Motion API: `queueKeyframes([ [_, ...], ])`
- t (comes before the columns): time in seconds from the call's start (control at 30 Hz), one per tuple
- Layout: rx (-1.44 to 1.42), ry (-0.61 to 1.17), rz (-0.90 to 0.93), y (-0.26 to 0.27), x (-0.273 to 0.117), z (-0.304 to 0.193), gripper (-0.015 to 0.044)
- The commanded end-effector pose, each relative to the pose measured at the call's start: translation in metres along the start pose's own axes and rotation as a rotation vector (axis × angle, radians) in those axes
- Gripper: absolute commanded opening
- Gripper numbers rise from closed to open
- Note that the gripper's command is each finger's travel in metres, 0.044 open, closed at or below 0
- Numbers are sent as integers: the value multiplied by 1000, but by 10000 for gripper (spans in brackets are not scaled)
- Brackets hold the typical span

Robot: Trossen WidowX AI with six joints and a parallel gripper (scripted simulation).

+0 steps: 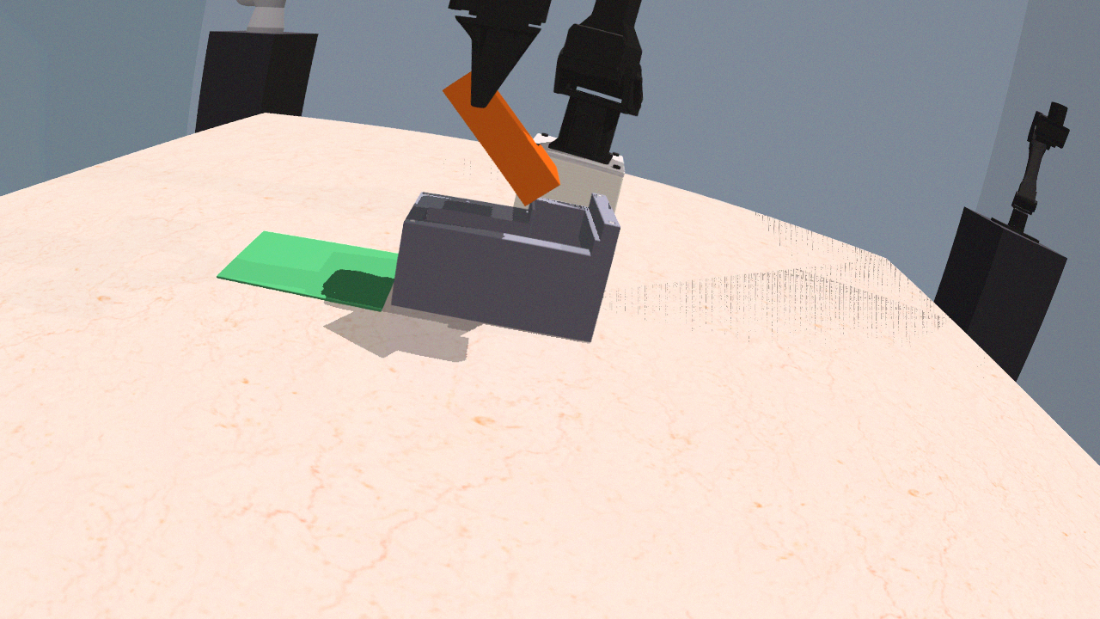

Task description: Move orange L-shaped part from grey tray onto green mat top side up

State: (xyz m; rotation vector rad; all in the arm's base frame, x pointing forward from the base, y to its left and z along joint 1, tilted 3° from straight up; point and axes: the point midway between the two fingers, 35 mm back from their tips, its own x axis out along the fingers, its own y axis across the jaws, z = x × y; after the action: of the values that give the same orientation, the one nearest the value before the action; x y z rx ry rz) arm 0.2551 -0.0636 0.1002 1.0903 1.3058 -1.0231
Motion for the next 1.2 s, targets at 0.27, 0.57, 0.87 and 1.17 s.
queueKeyframes([
  [0.27,-3,-5,8,-4,-1,53,0],
  [0.57,-3,-9,7,-7,-1,93,0],
  [0.87,-3,-13,7,-10,-2,133,0],
  [1.17,-3,-13,7,-10,2,136,0],
])
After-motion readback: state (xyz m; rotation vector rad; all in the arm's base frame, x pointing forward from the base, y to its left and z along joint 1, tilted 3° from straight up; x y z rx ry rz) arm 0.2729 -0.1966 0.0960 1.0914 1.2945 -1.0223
